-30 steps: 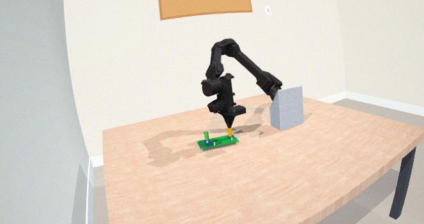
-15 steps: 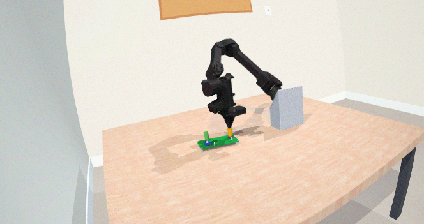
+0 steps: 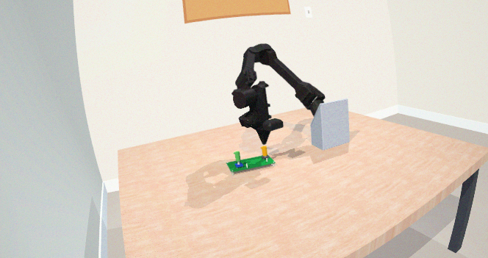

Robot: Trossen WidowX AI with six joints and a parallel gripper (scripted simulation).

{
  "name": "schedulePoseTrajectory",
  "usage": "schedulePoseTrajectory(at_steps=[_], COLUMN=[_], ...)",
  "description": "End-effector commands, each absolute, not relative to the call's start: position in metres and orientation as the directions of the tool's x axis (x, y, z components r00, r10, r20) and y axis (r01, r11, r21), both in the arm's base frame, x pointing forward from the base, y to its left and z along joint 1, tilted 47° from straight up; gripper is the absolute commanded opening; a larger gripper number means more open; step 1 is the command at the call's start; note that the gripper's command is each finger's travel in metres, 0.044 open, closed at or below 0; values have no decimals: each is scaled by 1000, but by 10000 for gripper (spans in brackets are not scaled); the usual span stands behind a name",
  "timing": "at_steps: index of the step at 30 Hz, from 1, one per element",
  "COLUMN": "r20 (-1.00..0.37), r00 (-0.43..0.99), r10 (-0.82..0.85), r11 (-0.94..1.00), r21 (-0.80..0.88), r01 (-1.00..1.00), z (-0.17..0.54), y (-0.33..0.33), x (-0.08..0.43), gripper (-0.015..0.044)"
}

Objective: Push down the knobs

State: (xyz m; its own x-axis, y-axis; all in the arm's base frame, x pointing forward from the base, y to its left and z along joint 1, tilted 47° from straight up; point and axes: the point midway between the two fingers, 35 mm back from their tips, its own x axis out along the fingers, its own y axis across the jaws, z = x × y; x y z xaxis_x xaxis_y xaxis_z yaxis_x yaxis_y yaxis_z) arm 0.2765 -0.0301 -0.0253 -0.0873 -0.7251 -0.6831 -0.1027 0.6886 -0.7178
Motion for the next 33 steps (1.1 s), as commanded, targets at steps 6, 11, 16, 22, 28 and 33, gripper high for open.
schedulePoseTrajectory(at_steps=[6, 11, 16, 22, 28, 33], r20=[-683, -688, -692, -692, -691, -690], r00=[-87, -57, -35, -54, -76, -78], r10=[-725, -723, -721, -720, -719, -719], r11=[689, 690, 691, 693, 695, 695], r21=[-718, -716, -714, -714, -714, -714], r01=[-103, -107, -108, -99, -89, -88], z=[-25, -20, -14, -9, -5, -12], y=[-30, -27, -21, -8, 4, -2], x=[277, 284, 302, 347, 388, 391], gripper=[157, 131, 0, 0, 0, 0])
